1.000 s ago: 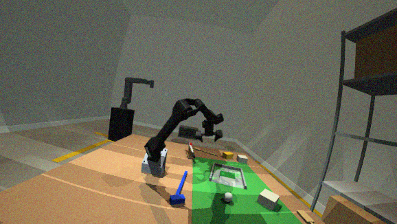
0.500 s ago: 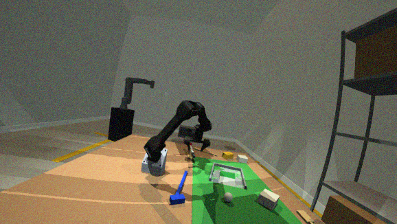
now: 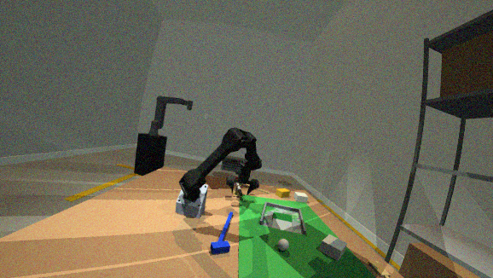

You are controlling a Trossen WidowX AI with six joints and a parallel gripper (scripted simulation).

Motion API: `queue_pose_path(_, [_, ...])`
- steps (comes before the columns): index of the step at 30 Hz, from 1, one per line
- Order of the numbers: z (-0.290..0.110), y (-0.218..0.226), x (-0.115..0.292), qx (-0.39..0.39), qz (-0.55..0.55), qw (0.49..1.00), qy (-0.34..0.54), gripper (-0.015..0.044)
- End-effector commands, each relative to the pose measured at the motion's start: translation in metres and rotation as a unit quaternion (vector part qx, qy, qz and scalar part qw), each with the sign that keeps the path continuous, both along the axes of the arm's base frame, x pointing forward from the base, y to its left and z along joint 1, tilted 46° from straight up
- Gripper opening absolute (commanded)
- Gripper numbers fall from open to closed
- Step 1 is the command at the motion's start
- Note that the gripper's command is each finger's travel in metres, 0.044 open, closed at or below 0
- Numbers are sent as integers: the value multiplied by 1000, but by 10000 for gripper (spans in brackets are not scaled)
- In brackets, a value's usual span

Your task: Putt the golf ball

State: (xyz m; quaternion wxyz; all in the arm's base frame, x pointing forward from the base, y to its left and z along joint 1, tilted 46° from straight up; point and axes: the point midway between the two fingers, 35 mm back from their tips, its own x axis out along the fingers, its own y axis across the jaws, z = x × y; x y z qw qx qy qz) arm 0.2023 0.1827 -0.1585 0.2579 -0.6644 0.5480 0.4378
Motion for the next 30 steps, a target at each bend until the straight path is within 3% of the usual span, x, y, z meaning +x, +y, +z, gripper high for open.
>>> queue_pose_path(1, [-2,-2,1,0,3,1000,-2,440])
queue_pose_path(18, [-18,-17,3,-1,3,1000,-2,440])
queue_pose_path(30, [-16,-14,3,2,1,1000,-2,125])
